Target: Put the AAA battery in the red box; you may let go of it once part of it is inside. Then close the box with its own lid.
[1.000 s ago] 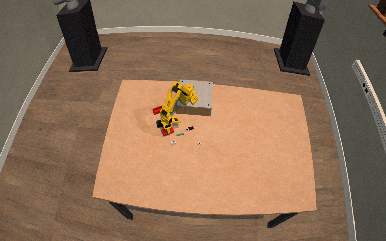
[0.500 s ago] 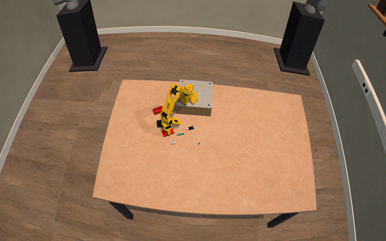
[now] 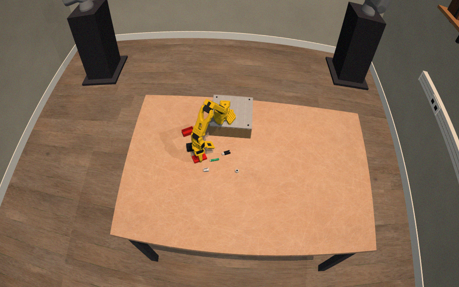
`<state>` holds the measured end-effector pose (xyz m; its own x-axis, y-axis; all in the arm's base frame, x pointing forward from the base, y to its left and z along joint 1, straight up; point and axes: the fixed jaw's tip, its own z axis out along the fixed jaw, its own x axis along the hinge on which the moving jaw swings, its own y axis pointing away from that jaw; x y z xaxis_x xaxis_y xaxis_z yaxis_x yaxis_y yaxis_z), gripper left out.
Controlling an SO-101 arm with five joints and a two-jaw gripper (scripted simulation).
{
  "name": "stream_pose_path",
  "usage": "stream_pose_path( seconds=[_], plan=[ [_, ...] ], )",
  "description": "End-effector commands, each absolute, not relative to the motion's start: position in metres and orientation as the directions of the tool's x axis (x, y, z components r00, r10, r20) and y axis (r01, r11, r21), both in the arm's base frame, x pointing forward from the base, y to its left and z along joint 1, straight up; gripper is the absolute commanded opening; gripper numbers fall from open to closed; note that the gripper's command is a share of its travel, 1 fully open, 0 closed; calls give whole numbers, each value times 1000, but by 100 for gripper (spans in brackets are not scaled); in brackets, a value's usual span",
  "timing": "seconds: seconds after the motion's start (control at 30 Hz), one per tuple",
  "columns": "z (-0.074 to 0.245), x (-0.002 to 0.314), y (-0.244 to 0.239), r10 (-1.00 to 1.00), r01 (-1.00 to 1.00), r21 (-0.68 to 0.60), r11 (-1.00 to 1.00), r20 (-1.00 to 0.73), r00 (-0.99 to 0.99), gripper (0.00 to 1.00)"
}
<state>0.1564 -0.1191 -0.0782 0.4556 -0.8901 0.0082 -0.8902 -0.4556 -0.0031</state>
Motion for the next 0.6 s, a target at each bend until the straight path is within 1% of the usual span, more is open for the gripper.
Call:
stream_pose_path(
  seconds=[0.0, 0.57],
  plan=[
    [-83, 156, -117, -890, -890, 1, -455, -1, 455, 21],
    [-82, 158, -118, -890, -890, 1, -455, -1, 455, 21]
  ],
)
